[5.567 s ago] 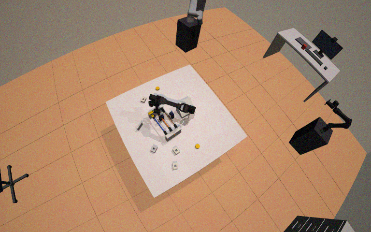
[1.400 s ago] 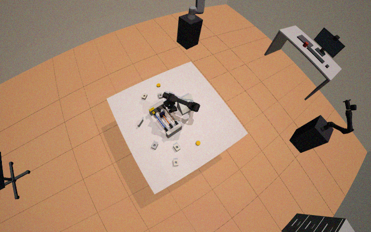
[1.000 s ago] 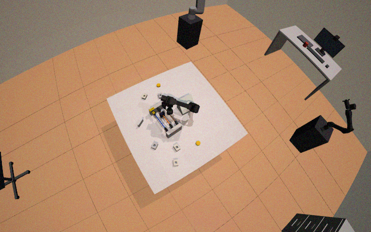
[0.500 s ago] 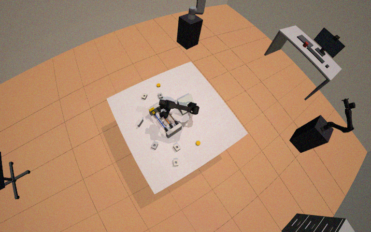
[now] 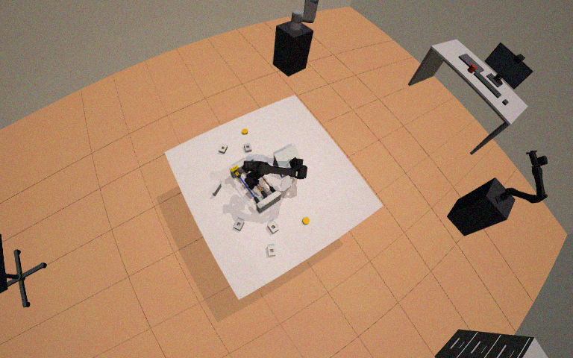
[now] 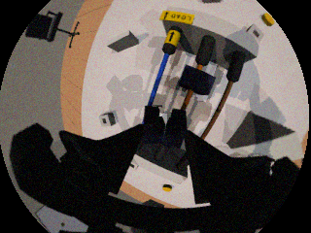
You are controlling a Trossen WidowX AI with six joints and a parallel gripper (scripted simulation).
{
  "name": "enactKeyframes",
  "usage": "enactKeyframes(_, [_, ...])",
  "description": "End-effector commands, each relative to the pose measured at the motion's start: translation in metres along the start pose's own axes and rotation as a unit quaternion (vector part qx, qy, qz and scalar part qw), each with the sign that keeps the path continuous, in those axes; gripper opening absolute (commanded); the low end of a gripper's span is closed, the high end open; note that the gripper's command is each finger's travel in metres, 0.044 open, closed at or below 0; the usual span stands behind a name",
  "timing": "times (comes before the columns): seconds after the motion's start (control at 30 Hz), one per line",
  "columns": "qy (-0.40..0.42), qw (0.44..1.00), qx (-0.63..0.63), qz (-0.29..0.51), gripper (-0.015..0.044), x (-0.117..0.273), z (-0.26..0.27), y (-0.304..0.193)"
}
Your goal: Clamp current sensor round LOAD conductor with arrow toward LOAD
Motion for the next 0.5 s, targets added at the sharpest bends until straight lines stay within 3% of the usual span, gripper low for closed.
enactKeyframes(0.0, [0.017, 0.999, -0.047, 0.003, 0.0, 0.0, 0.014, -0.009])
enactKeyframes(0.47, [0.028, 0.993, -0.11, 0.014, 0.0, -0.011, 0.029, -0.019])
Point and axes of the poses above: the point midway between the two fingers, 35 mm back from their tips, its own x axis back along the fingers, its own z axis across the jaws, y = z × x, the point moved 6 cm from there along x, back along the fingers, and after that the axes turned 2 degrees about -x, right-handed, at the moved point
